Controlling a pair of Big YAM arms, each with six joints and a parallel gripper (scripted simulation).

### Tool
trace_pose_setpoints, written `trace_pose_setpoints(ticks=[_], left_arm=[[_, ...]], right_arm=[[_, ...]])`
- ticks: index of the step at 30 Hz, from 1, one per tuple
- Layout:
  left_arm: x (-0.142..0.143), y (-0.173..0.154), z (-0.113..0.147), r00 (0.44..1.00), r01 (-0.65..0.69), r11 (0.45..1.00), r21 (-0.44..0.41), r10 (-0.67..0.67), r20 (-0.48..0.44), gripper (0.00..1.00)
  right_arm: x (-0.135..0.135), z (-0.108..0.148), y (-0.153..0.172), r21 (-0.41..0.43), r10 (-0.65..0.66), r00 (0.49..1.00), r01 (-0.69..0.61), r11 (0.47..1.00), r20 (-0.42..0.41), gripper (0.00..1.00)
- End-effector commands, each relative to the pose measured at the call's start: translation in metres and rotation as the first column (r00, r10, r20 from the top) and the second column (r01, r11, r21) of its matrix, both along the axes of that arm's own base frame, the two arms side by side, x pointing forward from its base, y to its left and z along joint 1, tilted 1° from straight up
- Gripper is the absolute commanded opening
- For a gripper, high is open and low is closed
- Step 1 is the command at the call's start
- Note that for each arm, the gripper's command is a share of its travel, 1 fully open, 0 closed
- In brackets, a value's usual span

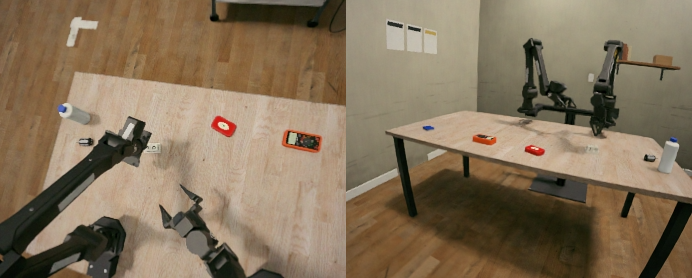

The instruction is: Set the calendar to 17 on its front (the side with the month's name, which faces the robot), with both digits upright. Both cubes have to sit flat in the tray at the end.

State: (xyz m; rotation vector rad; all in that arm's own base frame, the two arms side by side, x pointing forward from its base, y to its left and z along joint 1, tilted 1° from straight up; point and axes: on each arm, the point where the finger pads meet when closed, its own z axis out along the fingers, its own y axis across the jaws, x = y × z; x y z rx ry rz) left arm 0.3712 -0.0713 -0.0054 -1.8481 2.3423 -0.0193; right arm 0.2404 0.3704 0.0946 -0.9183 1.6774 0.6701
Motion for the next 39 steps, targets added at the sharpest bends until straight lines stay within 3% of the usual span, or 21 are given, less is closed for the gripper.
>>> trace_pose_setpoints(ticks=[1, 8, 13, 16, 21, 30, 32, 35, 39], left_arm=[[0.005, -0.005, 0.006, 0.974, 0.220, 0.975, 0.038, -0.222, 0.056, 1.00], [0.005, -0.005, 0.005, 0.866, 0.473, 0.868, 0.152, -0.490, 0.104, 1.00], [0.004, -0.006, 0.005, 0.751, 0.615, 0.753, 0.234, -0.650, 0.114, 1.00], [0.005, -0.004, 0.005, 0.728, 0.638, 0.729, 0.248, -0.676, 0.112, 1.00], [0.005, -0.005, 0.004, 0.564, 0.756, 0.562, 0.335, -0.820, 0.102, 1.00], [0.003, -0.004, 0.001, 0.270, 0.854, 0.259, 0.451, -0.962, 0.040, 1.00], [0.003, -0.004, 0.001, 0.270, 0.854, 0.259, 0.451, -0.962, 0.040, 1.00], [0.003, -0.005, 0.001, 0.149, 0.861, 0.134, 0.490, -0.989, 0.007, 1.00], [-0.001, -0.005, -0.008, 0.052, 0.866, 0.039, 0.498, -0.999, -0.012, 1.00]], right_arm=[[0.004, 0.009, 0.006, 0.021, 0.000, 1.000, 0.000, 1.000, 0.023, 1.00], [0.004, 0.009, 0.006, 0.021, 0.000, 1.000, 0.000, 1.000, 0.023, 1.00], [0.004, 0.009, 0.006, 0.021, 0.000, 1.000, 0.000, 1.000, 0.023, 1.00], [0.004, 0.009, 0.006, 0.021, 0.000, 1.000, 0.000, 1.000, 0.023, 1.00], [0.004, 0.009, 0.006, 0.021, 0.000, 1.000, 0.000, 1.000, 0.023, 1.00], [0.004, 0.009, 0.006, 0.021, 0.000, 1.000, 0.000, 1.000, 0.023, 1.00], [0.004, 0.009, 0.006, 0.021, 0.000, 1.000, 0.000, 1.000, 0.023, 1.00], [0.004, 0.009, 0.006, 0.021, 0.000, 1.000, 0.000, 1.000, 0.023, 1.00], [0.004, 0.009, 0.006, 0.021, 0.000, 1.000, 0.000, 1.000, 0.023, 1.00]])
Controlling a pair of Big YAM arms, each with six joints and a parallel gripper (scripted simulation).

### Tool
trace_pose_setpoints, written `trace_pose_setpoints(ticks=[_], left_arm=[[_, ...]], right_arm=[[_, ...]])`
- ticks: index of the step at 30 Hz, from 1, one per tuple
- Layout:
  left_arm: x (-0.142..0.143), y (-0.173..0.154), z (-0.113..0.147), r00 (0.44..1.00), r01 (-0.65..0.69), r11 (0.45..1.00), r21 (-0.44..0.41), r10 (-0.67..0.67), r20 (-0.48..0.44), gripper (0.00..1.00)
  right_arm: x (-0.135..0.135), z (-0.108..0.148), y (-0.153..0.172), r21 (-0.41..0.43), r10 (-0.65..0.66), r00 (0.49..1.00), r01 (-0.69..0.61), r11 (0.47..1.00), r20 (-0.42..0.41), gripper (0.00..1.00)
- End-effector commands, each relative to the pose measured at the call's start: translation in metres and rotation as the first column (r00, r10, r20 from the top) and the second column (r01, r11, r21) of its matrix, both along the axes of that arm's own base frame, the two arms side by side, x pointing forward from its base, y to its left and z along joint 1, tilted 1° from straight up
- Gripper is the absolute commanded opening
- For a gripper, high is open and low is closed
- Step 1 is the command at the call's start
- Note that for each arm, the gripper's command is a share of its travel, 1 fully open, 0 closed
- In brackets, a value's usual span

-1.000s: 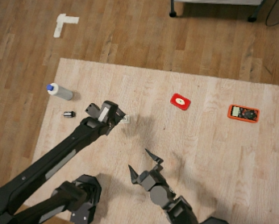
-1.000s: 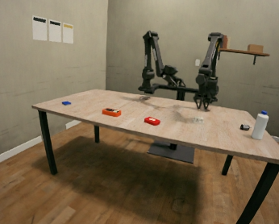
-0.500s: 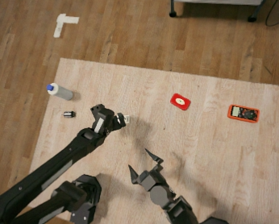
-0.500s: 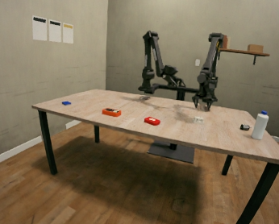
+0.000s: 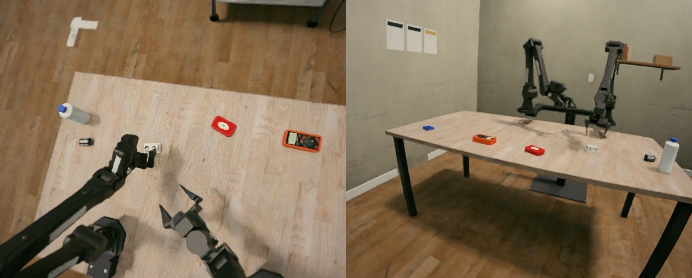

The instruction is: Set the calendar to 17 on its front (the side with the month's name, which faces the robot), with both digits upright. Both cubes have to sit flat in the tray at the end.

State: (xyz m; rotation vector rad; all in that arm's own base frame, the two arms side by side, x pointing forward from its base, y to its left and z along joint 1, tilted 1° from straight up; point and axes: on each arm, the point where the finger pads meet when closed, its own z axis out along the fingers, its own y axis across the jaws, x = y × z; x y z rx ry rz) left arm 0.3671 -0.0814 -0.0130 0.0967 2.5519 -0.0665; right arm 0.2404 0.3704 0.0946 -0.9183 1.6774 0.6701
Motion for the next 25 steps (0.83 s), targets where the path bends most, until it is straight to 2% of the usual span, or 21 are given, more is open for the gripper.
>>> trace_pose_setpoints(ticks=[1, 7, 25], left_arm=[[0.0084, 0.0031, 0.0023, 0.989, 0.135, 0.989, 0.060, -0.138, 0.046, 1.00], [0.0125, -0.0016, 0.0073, 0.989, 0.130, 0.991, 0.025, -0.131, 0.066, 1.00], [0.0108, -0.0027, 0.0075, 0.989, 0.133, 0.991, 0.028, -0.135, 0.060, 1.00]], right_arm=[[0.0041, 0.0091, 0.0056, 0.021, 0.000, 1.000, 0.000, 1.000, 0.023, 1.00], [0.0041, 0.0091, 0.0056, 0.021, 0.000, 1.000, 0.000, 1.000, 0.023, 1.00], [0.0035, 0.0059, 0.0049, 0.013, -0.001, 1.000, 0.001, 1.000, 0.011, 1.00]])
